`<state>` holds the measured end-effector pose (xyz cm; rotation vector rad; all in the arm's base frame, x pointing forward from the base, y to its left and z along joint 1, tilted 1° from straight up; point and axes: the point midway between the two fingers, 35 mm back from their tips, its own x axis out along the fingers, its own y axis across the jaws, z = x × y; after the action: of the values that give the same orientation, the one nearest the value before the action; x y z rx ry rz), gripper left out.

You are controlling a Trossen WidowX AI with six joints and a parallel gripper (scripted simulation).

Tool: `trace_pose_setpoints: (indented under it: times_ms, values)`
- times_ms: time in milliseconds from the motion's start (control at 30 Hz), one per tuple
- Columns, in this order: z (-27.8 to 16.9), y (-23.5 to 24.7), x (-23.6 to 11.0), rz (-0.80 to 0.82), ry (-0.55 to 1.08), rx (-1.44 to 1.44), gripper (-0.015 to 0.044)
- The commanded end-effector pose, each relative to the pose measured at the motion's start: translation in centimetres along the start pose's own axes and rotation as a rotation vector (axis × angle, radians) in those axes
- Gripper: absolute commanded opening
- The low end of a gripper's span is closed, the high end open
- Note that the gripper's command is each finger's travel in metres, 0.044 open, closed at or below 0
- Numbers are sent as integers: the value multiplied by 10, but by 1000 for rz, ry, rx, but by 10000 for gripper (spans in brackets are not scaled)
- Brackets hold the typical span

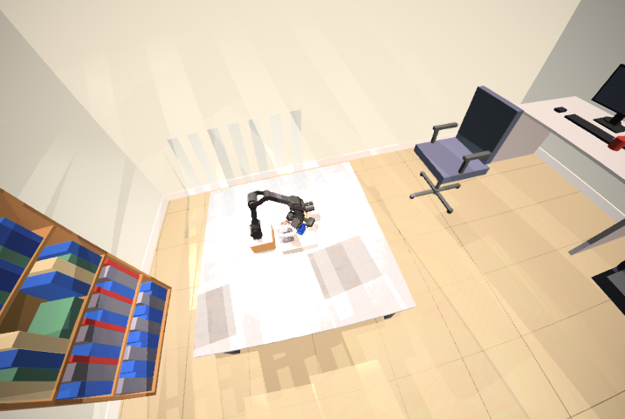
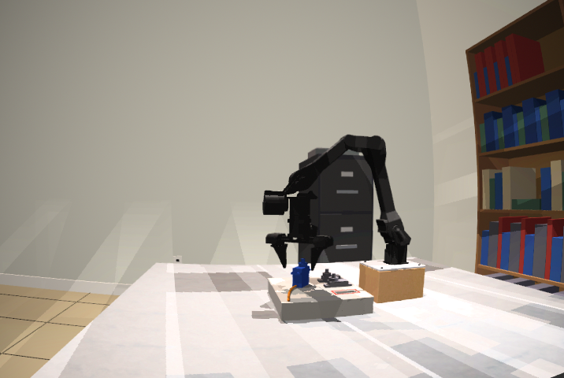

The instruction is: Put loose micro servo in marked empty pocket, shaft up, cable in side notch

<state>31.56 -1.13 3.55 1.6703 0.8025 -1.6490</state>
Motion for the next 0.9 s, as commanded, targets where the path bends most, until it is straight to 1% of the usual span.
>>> trace_pose_setpoints:
  times_ms: [0, 267, 467, 567, 733, 867]
  values:
    - [0, -1, 5, -11, -3, 4, 335]
    - [0, -1, 5, -11, -3, 4, 125]
    - [0, -1, 5, -11, -3, 4, 85]
    - [0, -1, -1, -11, -2, 4, 6]
    - [2, -4, -22, -11, -3, 4, 0]
    - [5, -7, -25, -12, -3, 4, 0]
